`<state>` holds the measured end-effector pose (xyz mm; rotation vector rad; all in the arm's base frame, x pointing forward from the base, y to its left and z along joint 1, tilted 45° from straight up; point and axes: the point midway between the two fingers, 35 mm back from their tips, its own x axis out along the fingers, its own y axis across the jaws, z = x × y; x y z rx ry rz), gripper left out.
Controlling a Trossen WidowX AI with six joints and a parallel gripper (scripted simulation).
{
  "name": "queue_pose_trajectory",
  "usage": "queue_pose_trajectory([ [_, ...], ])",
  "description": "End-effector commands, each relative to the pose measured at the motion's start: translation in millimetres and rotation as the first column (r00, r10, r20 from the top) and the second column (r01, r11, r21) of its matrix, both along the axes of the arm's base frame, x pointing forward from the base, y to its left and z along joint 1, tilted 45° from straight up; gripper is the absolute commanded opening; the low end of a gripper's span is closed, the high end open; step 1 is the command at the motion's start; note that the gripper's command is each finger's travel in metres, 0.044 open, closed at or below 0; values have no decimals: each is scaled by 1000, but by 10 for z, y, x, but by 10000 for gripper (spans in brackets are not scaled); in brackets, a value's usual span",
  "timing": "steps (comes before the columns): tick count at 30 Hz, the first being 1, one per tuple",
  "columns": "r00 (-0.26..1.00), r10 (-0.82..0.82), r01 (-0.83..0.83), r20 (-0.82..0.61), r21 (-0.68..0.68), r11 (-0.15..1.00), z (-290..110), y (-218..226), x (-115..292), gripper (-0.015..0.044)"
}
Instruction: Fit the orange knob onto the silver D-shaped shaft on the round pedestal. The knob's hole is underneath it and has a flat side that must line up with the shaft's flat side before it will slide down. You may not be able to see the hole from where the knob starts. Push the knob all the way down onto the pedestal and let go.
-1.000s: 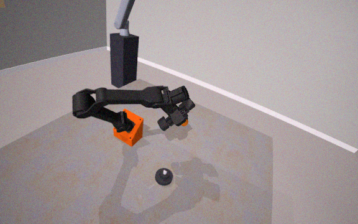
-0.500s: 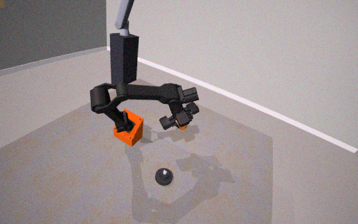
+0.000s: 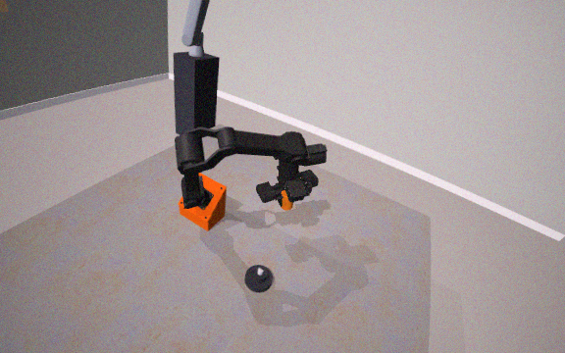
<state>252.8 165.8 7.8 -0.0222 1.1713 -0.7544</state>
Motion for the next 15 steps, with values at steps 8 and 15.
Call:
queue_pose_trajectory([
  [8,997,-63,57,-38,-134,989,-129,-64,57,0],
  [15,997,-67,61,-38,-140,988,-409,-272,146,0],
])
